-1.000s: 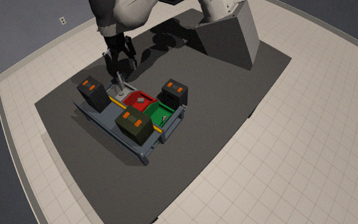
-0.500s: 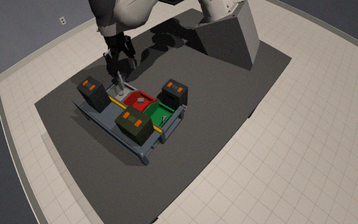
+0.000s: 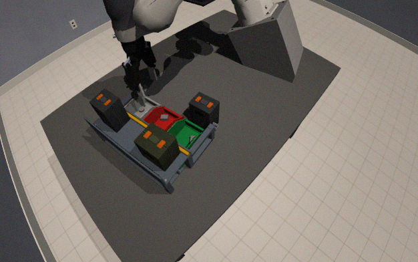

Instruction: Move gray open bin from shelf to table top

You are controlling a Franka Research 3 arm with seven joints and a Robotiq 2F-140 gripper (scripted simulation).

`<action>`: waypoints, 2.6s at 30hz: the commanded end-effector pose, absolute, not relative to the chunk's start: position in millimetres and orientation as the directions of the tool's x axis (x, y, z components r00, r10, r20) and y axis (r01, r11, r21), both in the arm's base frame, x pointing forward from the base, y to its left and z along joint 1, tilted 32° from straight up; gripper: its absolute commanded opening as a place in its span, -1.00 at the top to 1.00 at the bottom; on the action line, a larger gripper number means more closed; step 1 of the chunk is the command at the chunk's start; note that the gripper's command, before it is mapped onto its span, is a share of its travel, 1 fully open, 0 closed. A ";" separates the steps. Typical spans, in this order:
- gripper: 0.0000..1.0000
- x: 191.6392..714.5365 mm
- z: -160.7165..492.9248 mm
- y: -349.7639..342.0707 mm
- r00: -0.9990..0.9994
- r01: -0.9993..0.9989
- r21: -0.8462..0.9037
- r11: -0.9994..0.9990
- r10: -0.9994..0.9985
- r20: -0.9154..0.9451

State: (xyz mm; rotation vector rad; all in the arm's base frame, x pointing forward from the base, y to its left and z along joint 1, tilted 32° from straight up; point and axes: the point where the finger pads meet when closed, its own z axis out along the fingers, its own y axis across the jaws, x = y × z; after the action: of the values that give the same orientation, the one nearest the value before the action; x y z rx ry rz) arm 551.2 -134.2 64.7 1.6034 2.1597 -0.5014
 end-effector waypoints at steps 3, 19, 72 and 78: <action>-0.15 550.4 65.0 -137.8 -0.342 0.934 -0.092 0.346 0.786 -0.515; -0.15 550.1 64.7 -138.1 -0.342 0.934 -0.092 0.346 0.786 -0.515; -0.15 550.7 64.8 -138.3 -0.845 0.524 -0.388 0.758 0.409 -0.343; -0.15 550.7 64.8 -138.3 -0.845 0.524 -0.388 0.758 0.409 -0.343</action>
State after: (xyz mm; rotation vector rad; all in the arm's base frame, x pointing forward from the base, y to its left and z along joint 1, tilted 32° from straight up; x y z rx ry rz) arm 550.1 -135.8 63.6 0.8385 2.6808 -0.6848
